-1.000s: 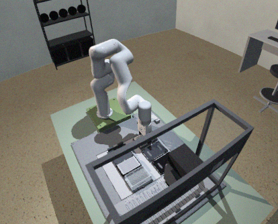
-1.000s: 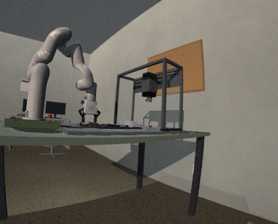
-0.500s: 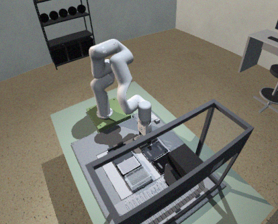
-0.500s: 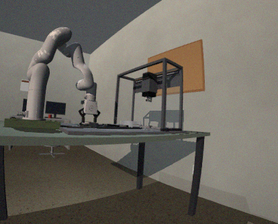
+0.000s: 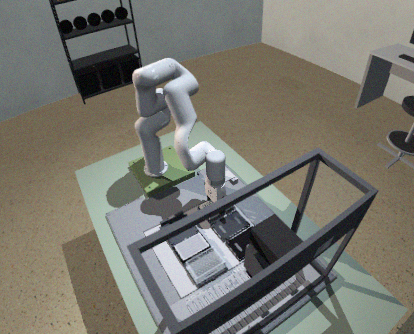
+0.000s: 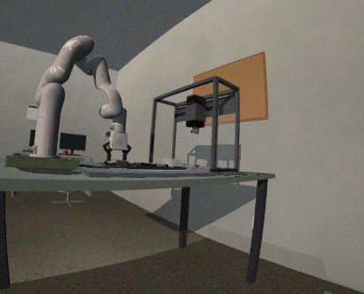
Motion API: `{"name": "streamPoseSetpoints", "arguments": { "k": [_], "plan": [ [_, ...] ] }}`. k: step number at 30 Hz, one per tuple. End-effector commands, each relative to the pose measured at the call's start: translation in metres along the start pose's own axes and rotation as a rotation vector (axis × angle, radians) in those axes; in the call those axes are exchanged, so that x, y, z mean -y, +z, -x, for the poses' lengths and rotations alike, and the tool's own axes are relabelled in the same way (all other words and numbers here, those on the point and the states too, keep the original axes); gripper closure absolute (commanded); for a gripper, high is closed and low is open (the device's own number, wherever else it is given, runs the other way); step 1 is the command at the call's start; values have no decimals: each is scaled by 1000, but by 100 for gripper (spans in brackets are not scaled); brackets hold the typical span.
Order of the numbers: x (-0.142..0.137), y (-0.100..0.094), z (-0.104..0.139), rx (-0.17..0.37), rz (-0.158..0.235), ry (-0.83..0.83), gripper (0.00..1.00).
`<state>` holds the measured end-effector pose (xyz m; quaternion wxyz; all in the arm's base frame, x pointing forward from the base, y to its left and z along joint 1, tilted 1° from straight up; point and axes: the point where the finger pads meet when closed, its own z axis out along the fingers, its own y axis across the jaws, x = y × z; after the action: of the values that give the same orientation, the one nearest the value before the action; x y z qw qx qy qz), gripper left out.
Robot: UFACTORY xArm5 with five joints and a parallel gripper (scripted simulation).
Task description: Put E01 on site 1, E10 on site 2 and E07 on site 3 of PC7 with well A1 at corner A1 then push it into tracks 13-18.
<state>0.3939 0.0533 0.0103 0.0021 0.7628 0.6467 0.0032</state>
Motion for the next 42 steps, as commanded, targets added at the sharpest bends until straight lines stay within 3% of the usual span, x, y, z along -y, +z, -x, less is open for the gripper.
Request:
{"name": "streamPoseSetpoints", "arguments": {
  "k": [1,42],
  "plan": [
    [-1,-1,0,-19,-2,0,100],
    [-1,-6,0,-19,-2,0,100]
  ]
}}
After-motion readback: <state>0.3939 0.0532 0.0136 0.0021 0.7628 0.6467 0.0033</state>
